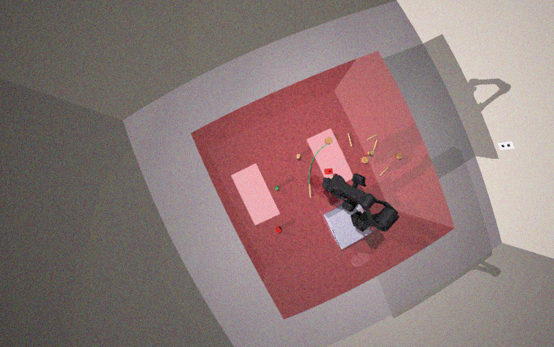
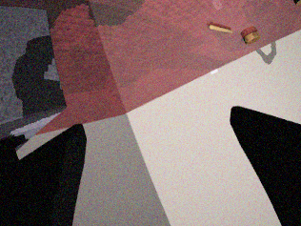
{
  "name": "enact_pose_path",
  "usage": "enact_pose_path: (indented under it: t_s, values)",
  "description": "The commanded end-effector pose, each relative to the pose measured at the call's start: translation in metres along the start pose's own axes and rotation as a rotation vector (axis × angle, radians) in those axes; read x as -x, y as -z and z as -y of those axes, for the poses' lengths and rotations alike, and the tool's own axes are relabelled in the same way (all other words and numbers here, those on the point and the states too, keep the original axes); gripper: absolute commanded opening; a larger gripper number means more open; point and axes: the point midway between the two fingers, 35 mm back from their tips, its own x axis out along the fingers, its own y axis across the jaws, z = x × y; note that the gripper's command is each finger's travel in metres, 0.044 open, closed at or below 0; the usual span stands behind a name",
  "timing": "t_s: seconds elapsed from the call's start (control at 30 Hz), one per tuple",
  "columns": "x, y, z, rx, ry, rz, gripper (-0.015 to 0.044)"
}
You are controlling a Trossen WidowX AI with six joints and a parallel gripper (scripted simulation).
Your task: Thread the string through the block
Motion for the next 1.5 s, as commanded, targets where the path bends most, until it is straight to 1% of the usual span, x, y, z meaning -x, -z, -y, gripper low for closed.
enact_pose_path:
  t_s: [0.0, 0.03, 0.07, 0.13, 0.23, 0.33, 0.43, 0.5, 0.63, 0.7, 1.23, 1.3, 1.47]
  values:
    - [0.000, 0.000, 0.000, 0.000, 0.000, 0.000, 0.0426]
    - [0.000, 0.000, 0.000, 0.000, 0.000, 0.000, 0.0440]
    - [0.000, -0.002, 0.000, 0.009, -0.008, 0.008, 0.0440]
    - [0.004, -0.014, -0.001, 0.080, -0.063, 0.081, 0.0440]
    - [0.016, -0.043, 0.001, 0.248, -0.146, 0.279, 0.0440]
    - [0.036, -0.071, 0.011, 0.417, -0.157, 0.506, 0.0440]
    - [0.061, -0.095, 0.029, 0.581, -0.086, 0.744, 0.0440]
    - [0.081, -0.108, 0.046, 0.685, 0.009, 0.896, 0.0440]
    - [0.105, -0.118, 0.068, 0.793, 0.161, 1.051, 0.0440]
    - [0.107, -0.118, 0.071, 0.804, 0.181, 1.066, 0.0440]
    - [0.107, -0.118, 0.071, 0.789, 0.172, 1.067, 0.0440]
    - [0.108, -0.118, 0.071, 0.674, 0.103, 1.068, 0.0440]
    - [0.109, -0.116, 0.072, 0.233, -0.154, 1.041, 0.0440]
